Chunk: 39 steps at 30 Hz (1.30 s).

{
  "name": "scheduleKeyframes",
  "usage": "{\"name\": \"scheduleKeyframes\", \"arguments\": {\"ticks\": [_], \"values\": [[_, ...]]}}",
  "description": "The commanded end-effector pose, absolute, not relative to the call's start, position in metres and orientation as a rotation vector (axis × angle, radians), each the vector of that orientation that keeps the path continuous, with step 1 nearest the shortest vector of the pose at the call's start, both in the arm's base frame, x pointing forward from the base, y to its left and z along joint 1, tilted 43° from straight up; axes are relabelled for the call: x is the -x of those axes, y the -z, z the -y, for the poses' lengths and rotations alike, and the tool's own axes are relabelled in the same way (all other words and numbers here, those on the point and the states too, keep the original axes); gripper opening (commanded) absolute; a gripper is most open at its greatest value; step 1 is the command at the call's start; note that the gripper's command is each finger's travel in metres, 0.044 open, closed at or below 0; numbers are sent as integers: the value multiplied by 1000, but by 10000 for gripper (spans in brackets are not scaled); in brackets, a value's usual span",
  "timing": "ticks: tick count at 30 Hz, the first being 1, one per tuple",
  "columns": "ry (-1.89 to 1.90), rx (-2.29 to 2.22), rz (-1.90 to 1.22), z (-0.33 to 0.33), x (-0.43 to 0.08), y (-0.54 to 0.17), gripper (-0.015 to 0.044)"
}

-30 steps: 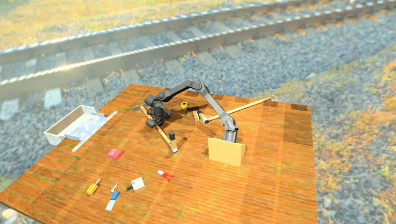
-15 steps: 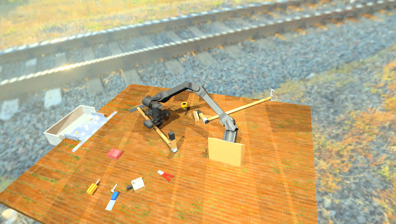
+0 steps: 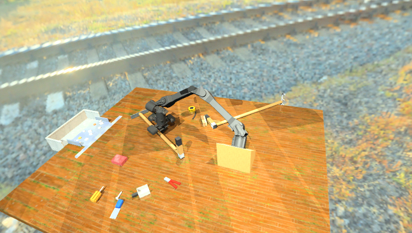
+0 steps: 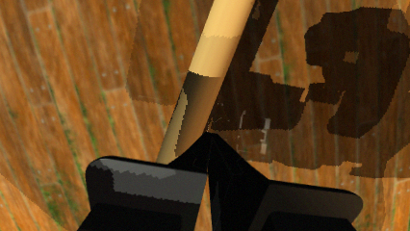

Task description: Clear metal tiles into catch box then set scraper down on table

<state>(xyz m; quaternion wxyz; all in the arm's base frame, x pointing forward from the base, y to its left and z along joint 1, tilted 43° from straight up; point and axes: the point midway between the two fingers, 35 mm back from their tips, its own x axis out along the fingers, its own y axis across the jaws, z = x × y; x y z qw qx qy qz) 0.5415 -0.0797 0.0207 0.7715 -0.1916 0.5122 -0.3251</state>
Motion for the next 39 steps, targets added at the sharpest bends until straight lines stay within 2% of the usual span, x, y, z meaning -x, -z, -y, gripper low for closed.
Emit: {"name": "scheduleKeyframes", "arguments": {"ticks": [1, 6, 39], "values": [[707, 408, -1108, 78, -544, -16, 0], [707, 409, -1107, 74, -547, -13, 0], [691, 414, -1101, 6, -534, -104, 0]]}}
